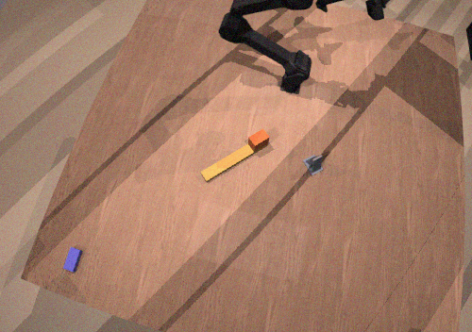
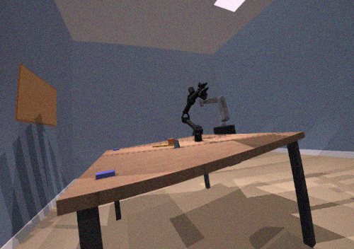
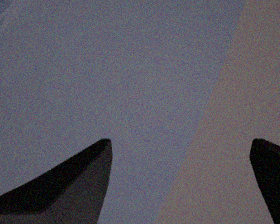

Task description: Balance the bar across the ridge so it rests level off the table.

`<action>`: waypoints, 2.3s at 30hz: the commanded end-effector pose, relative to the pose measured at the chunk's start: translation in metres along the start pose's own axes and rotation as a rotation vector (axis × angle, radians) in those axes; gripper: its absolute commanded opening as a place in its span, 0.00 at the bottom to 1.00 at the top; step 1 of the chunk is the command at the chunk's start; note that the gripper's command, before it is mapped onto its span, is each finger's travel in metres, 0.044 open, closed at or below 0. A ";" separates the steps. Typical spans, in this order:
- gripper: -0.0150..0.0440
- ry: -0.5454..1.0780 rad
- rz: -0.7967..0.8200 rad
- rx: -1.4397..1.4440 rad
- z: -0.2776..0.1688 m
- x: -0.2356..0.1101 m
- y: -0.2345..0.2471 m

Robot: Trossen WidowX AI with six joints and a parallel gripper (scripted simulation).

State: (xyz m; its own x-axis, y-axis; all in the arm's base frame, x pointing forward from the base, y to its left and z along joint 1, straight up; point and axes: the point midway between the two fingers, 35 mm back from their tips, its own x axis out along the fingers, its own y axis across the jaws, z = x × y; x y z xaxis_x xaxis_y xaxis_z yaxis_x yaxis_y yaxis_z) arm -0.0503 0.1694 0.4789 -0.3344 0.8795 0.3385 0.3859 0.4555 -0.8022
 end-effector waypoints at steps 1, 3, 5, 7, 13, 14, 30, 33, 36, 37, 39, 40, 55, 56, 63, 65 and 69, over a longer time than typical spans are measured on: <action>0.79 0.049 0.083 0.080 -0.012 0.007 0.015; 0.79 0.071 0.123 0.119 -0.018 0.011 0.024; 0.79 0.096 0.162 0.158 -0.023 0.013 0.033; 0.79 0.123 0.199 0.198 -0.029 0.015 0.042; 0.79 0.212 0.306 0.318 -0.047 0.018 0.069; 0.79 0.229 0.323 0.338 -0.050 0.018 0.074; 0.79 0.544 0.545 0.670 -0.103 0.001 0.144; 0.79 0.613 0.574 0.730 -0.113 -0.006 0.156; 0.79 0.684 0.600 0.790 -0.123 -0.014 0.168; 0.79 0.709 0.607 0.810 -0.126 -0.017 0.172; 0.79 0.758 0.622 0.850 -0.132 -0.024 0.179; 0.79 0.784 0.628 0.870 -0.135 -0.027 0.183; 0.79 1.182 0.647 1.168 -0.177 -0.085 0.230; 0.79 1.210 0.647 1.186 -0.179 -0.090 0.232; 0.79 1.413 0.636 1.309 -0.192 -0.126 0.251; 0.79 1.473 0.629 1.343 -0.195 -0.137 0.255; 0.79 1.593 0.608 1.410 -0.200 -0.159 0.264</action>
State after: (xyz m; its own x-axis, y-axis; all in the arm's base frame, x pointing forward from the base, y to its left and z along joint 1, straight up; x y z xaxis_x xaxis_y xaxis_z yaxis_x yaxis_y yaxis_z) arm 0.2640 0.1902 0.3180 0.5935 0.5689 -0.5694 -0.8027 0.3661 -0.4708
